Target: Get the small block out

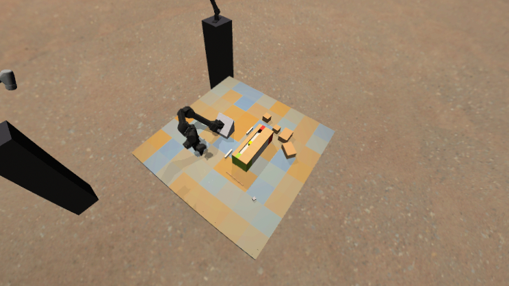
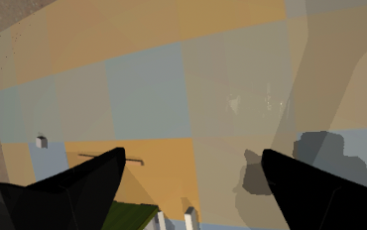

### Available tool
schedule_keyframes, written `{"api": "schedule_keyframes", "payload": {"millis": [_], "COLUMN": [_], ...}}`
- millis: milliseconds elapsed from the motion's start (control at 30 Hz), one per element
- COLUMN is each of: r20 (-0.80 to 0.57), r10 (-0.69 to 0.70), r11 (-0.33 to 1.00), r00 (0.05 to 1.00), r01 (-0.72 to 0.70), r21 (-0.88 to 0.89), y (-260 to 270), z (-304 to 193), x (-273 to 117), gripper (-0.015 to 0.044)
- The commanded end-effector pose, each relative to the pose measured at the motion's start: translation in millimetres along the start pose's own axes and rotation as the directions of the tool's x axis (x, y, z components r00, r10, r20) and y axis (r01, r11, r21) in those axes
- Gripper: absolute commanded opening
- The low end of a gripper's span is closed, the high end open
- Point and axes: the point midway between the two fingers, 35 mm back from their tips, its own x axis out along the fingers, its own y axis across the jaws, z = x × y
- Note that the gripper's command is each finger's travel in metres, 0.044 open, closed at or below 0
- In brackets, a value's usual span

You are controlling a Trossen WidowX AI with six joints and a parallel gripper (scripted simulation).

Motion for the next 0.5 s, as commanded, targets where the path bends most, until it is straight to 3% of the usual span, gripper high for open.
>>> {"api": "schedule_keyframes", "payload": {"millis": [0,133,300,467], "r20": [-0.169,-0.303,-0.377,-0.466], "r10": [0.003,-0.016,-0.054,-0.165], "r11": [1.0,1.0,0.998,0.986], "r00": [0.986,0.953,0.924,0.869], "r01": [-0.007,0.009,0.043,0.136], "r21": [-0.024,-0.025,-0.039,-0.094], "y": [45.7,71.3,87.1,106.3], "z": [-51.7,-98.6,-134.9,-210.0], "x": [26.3,38.4,44.0,46.4], "gripper": [0.04,0.04,0.04,0.04]}}
